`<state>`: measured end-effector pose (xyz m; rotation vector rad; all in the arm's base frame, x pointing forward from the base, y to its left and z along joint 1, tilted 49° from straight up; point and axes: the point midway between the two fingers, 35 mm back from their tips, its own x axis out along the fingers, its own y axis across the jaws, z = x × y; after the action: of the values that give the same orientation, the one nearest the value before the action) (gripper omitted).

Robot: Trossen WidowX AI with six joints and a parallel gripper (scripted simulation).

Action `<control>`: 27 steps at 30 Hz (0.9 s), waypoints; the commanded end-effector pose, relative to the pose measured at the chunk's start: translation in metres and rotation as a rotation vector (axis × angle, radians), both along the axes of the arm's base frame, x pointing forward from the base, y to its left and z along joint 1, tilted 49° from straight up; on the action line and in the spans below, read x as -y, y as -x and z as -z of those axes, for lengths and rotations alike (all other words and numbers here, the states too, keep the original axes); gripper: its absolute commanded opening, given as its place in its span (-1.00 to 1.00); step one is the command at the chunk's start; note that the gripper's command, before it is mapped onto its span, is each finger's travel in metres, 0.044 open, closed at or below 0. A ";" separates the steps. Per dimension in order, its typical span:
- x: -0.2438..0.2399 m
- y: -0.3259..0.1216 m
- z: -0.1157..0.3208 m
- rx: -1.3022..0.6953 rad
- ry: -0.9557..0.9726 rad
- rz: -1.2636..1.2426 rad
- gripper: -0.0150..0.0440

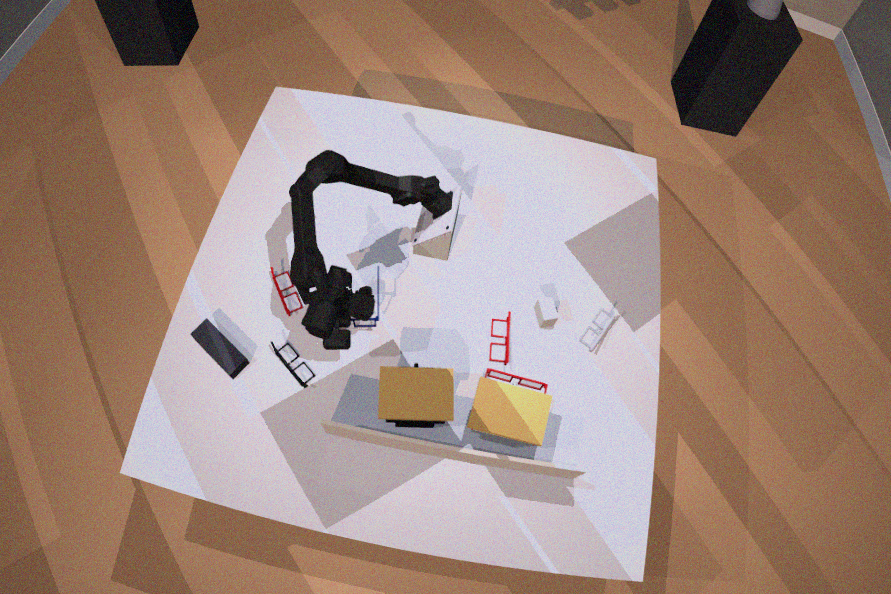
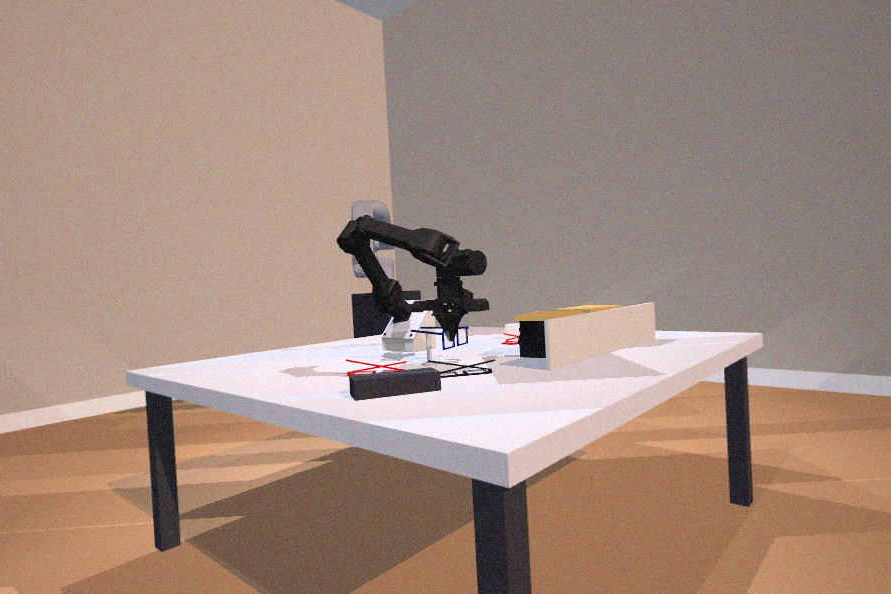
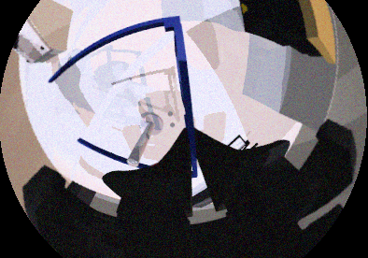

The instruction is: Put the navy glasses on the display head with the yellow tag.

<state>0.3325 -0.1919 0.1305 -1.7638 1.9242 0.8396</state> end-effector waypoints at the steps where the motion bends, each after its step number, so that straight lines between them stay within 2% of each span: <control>1: -0.005 -0.004 0.002 0.005 0.002 -0.005 -0.49; 27: -0.022 -0.010 0.023 0.005 0.001 -0.005 -0.49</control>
<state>0.3408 -0.1743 0.1098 -1.7650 1.9224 0.8399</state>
